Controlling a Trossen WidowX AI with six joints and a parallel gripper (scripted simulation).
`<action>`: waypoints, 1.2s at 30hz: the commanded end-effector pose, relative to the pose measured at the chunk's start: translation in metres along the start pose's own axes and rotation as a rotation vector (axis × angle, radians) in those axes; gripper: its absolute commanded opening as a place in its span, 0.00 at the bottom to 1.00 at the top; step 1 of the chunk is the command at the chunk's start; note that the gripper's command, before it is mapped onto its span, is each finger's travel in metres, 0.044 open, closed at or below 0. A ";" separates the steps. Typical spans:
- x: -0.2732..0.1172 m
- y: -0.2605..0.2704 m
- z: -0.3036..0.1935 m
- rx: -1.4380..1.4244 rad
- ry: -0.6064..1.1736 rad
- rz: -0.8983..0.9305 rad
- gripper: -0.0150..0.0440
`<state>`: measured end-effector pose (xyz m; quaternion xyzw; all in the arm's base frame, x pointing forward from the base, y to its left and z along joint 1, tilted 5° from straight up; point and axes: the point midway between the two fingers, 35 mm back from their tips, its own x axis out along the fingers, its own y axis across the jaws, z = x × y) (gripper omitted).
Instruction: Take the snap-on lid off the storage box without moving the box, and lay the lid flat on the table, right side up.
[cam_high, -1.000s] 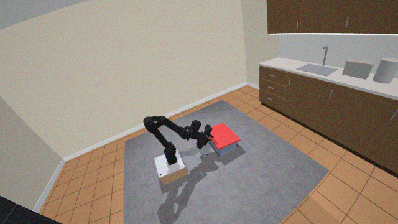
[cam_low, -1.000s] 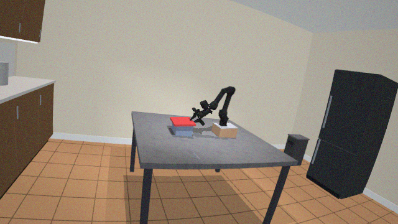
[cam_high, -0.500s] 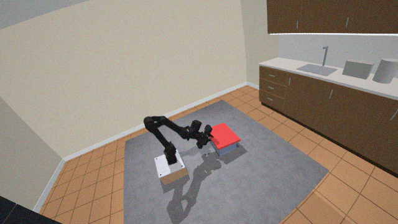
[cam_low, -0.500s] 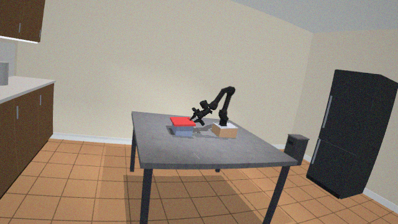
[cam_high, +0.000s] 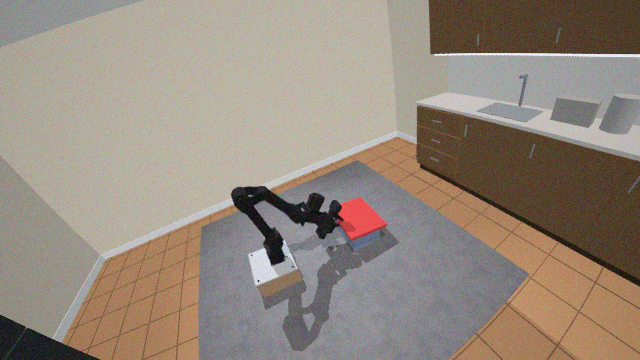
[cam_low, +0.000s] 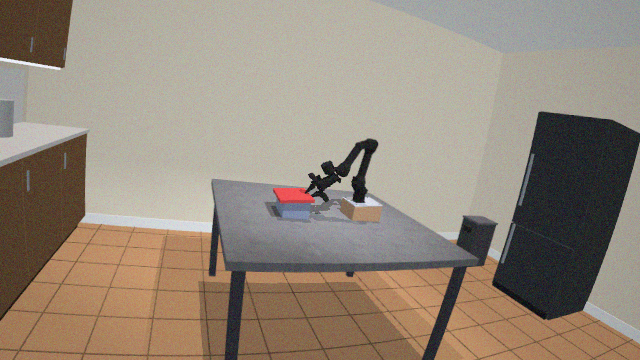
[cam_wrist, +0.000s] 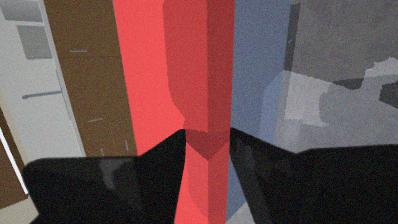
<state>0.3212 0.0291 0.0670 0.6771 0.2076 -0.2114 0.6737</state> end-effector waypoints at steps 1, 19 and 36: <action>0.000 0.000 0.000 -0.002 0.002 0.000 0.25; -0.013 0.020 0.000 -0.004 0.005 0.004 0.25; -0.022 0.042 0.000 -0.004 0.005 0.005 0.25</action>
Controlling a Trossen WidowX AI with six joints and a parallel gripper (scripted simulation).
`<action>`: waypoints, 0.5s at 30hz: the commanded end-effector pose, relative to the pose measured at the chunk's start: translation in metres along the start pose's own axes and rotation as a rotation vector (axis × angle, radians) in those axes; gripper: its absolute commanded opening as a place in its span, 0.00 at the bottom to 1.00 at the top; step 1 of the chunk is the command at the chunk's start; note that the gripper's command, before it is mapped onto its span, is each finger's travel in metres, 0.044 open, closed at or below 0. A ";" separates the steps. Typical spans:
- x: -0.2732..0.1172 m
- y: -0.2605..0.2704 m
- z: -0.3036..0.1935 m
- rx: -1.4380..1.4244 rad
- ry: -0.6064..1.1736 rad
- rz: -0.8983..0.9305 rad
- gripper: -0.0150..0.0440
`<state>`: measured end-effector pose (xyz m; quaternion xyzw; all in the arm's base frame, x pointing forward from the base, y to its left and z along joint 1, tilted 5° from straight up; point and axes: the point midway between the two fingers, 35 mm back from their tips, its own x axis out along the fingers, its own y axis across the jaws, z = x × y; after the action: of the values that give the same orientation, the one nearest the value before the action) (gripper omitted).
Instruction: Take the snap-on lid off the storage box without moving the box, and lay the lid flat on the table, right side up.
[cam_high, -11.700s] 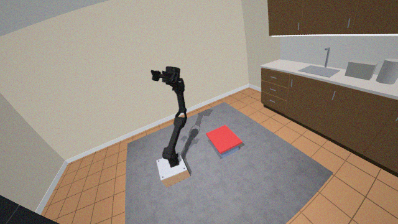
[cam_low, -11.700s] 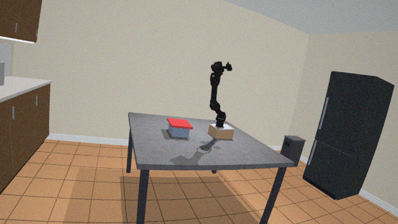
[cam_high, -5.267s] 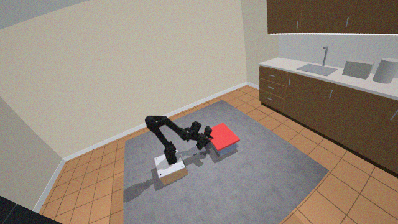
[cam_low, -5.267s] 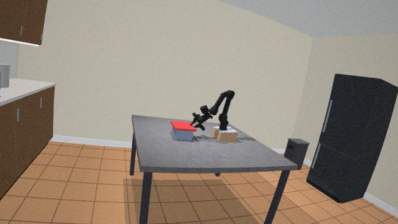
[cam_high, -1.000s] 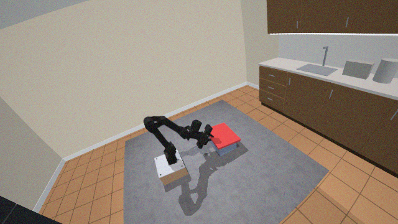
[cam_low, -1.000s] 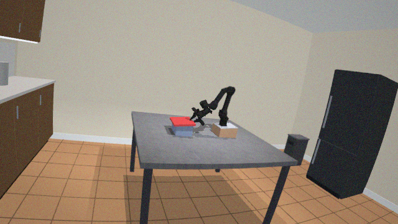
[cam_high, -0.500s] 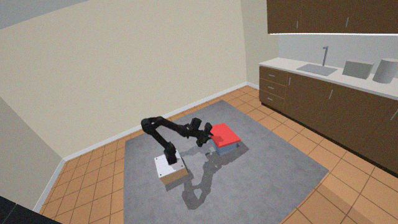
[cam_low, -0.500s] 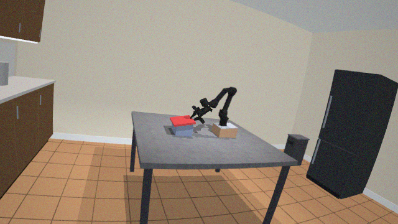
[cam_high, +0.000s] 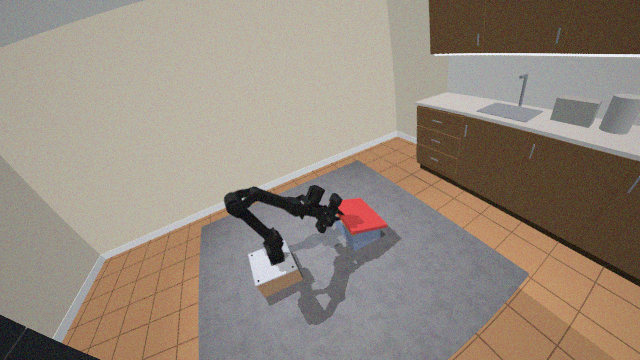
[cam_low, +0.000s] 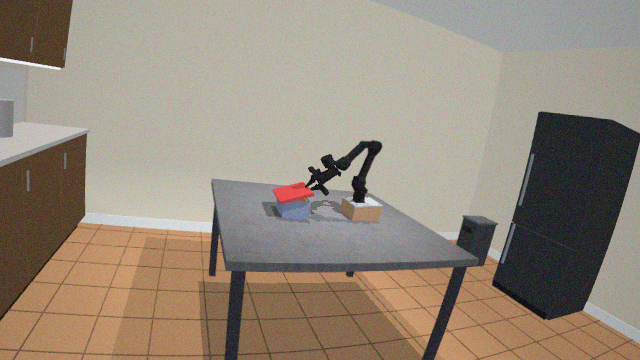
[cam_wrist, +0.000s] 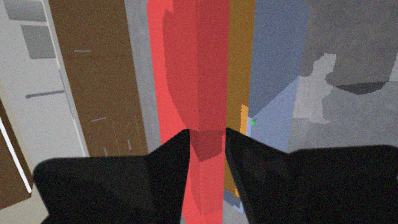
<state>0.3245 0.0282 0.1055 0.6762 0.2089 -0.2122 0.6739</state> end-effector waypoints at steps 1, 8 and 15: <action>-0.003 0.010 -0.001 -0.002 0.005 0.008 0.25; -0.006 0.019 -0.001 -0.002 0.005 0.009 0.25; -0.007 0.030 -0.001 -0.002 0.005 0.009 0.25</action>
<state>0.3319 0.0282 0.1268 0.6763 0.2082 -0.2110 0.6743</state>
